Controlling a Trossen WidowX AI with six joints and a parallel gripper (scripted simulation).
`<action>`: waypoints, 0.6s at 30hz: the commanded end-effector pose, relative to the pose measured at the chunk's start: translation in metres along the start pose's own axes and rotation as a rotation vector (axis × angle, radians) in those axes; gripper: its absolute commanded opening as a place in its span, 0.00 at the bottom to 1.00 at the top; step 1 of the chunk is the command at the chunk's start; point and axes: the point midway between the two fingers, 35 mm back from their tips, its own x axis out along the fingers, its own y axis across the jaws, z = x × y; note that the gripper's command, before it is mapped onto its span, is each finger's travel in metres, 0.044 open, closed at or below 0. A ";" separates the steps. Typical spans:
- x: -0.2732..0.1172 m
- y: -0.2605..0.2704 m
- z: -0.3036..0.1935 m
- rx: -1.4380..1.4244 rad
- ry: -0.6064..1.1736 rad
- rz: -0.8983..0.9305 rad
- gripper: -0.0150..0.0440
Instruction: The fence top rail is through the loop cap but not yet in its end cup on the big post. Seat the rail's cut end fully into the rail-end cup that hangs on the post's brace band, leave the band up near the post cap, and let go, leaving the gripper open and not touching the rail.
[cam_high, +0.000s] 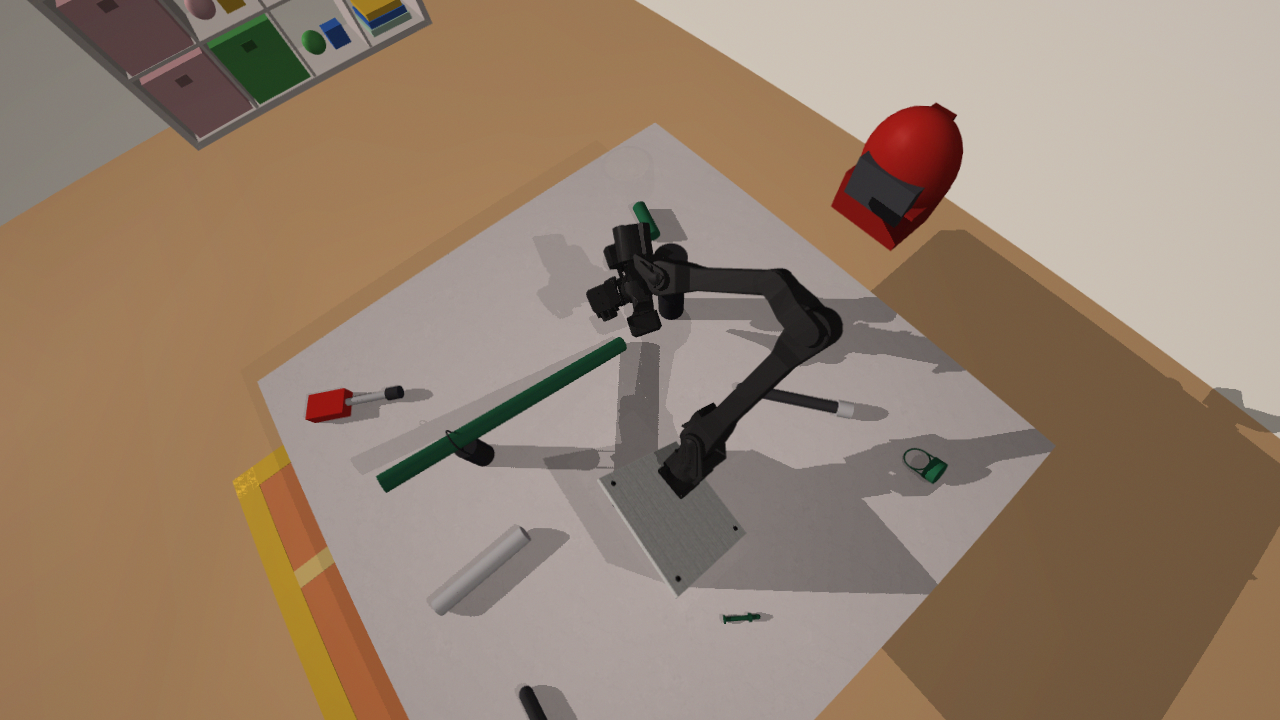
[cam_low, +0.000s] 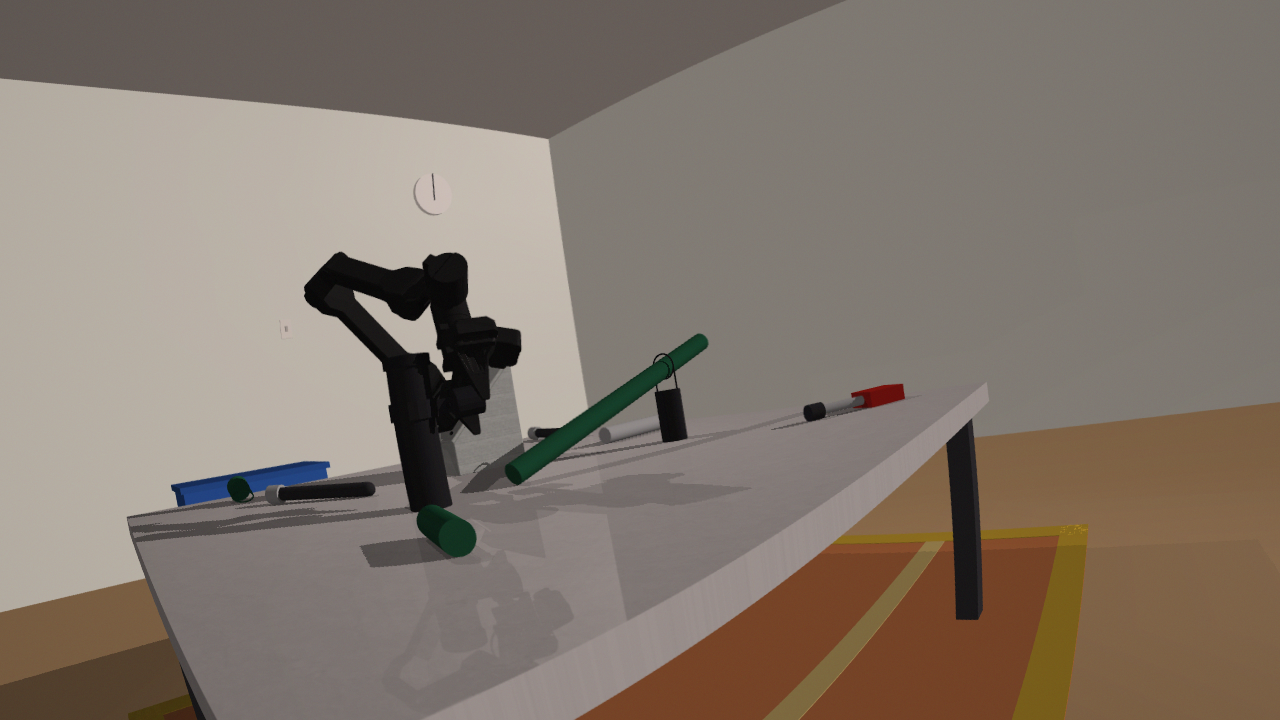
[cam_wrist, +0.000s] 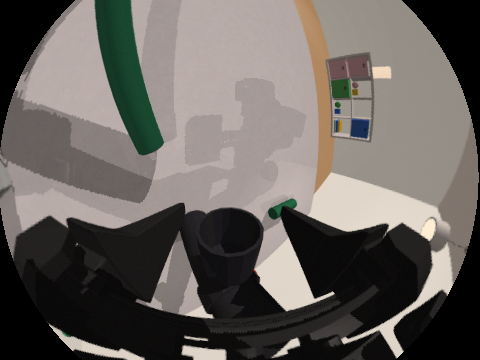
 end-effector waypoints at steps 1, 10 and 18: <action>0.006 0.002 0.001 -0.008 -0.002 0.003 1.00; 0.007 0.002 0.001 -0.008 -0.002 0.003 0.64; 0.007 0.002 0.001 -0.008 -0.002 0.003 0.39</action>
